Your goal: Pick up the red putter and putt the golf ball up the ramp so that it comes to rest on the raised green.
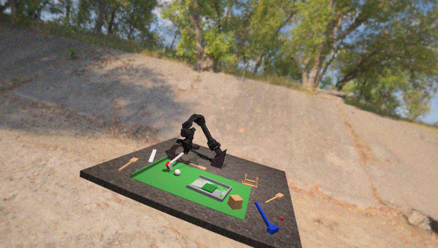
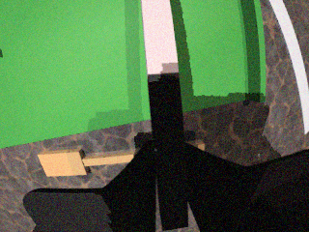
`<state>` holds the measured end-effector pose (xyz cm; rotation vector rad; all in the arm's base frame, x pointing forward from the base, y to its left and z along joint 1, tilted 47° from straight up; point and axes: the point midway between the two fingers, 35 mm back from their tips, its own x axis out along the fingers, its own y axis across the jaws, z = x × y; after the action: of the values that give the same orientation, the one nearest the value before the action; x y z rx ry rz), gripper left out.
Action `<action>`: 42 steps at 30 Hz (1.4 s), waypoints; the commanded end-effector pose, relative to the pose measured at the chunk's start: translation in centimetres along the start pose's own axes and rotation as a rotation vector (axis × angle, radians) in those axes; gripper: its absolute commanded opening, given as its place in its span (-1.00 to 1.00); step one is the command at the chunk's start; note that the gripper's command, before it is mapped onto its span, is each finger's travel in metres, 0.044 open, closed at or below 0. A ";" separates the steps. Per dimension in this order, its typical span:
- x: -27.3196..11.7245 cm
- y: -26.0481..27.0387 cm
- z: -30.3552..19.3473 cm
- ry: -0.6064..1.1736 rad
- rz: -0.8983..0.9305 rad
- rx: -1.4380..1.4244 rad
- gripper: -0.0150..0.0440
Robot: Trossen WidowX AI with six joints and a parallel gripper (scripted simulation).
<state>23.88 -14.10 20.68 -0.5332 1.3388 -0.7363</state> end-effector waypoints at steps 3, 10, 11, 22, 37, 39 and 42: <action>1.0 0.0 0.0 -0.004 0.003 -0.002 -0.49; 1.8 0.0 0.0 -0.005 0.002 -0.002 -0.49; 1.5 -0.1 -0.1 0.000 -0.002 0.001 -0.49; 1.5 -0.5 0.0 -0.001 -0.001 0.001 -0.49; 1.9 -2.7 -0.1 0.003 -0.004 0.000 -0.49; 2.0 -1.8 0.1 0.003 0.001 0.001 -0.49; 2.1 2.3 0.6 0.005 0.017 0.001 -0.49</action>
<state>23.99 -16.37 20.42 -0.5181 1.3293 -0.7505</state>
